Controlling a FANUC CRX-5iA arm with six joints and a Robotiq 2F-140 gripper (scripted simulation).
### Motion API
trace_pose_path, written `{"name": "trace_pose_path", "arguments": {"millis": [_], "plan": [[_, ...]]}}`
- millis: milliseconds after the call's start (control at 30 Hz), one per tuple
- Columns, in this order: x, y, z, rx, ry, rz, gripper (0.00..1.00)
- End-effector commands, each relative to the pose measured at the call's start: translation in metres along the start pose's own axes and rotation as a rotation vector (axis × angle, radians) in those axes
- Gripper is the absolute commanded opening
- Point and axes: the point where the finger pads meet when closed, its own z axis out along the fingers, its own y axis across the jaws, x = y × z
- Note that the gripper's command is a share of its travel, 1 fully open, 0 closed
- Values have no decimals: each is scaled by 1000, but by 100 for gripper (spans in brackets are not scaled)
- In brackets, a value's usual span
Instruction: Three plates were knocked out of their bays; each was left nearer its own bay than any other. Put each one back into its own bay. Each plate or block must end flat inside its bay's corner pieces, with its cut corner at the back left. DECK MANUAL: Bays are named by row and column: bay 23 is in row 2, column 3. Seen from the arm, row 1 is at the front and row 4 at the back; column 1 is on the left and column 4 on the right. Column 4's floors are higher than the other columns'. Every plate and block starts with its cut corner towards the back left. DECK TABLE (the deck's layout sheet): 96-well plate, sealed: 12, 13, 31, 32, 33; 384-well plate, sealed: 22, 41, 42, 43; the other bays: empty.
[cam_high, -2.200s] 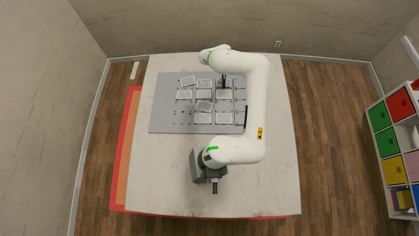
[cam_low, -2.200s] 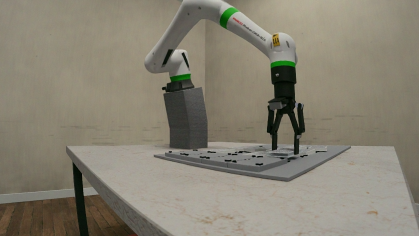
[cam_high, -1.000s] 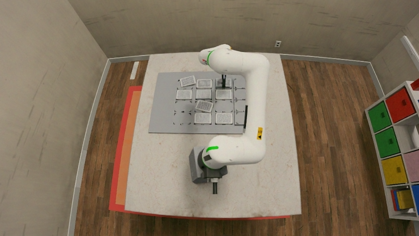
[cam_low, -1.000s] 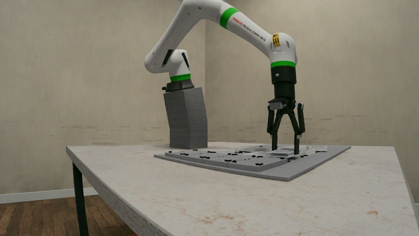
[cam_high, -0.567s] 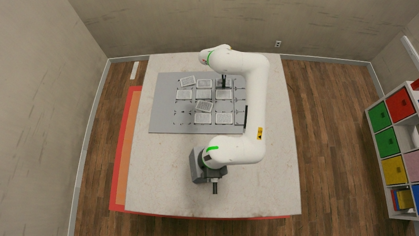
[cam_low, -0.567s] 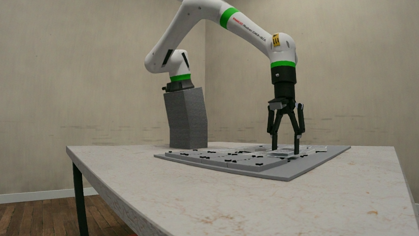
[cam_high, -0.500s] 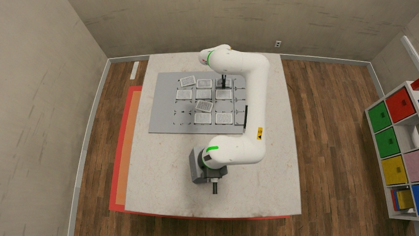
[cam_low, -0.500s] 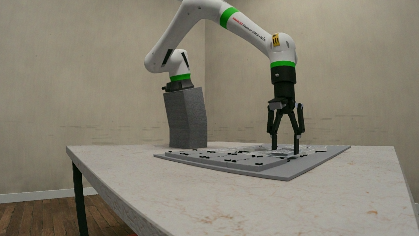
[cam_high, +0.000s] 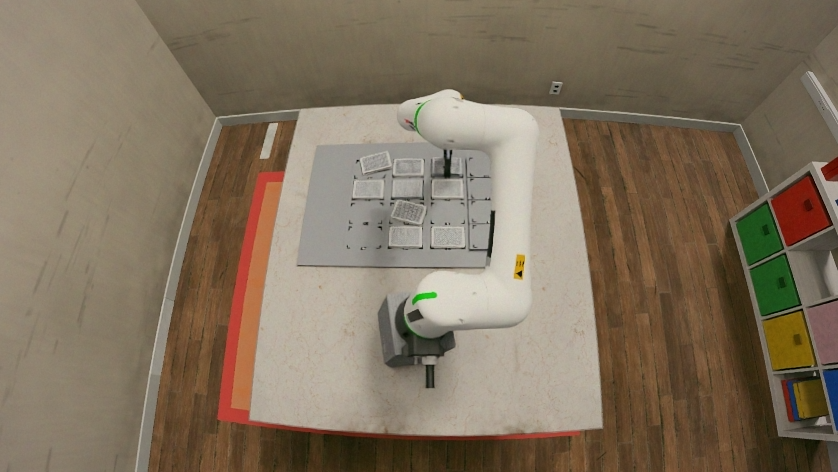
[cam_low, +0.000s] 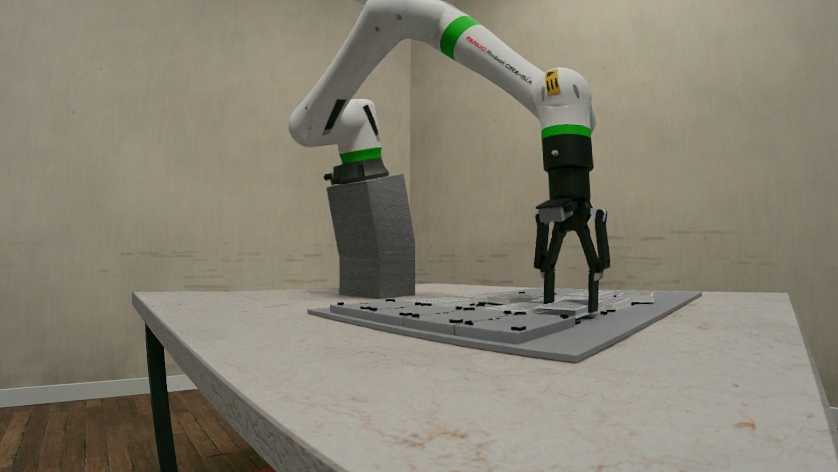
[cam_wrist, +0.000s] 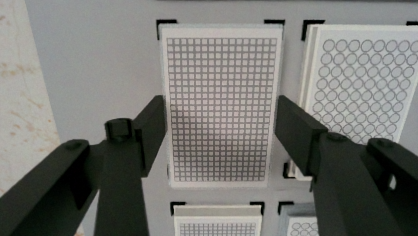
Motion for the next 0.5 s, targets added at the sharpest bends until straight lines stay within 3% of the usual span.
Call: {"name": "trace_pose_path", "arguments": {"millis": [0,467], "plan": [[0,-1,-1,2,0,0,10],[0,-1,3,2,0,0,10]]}}
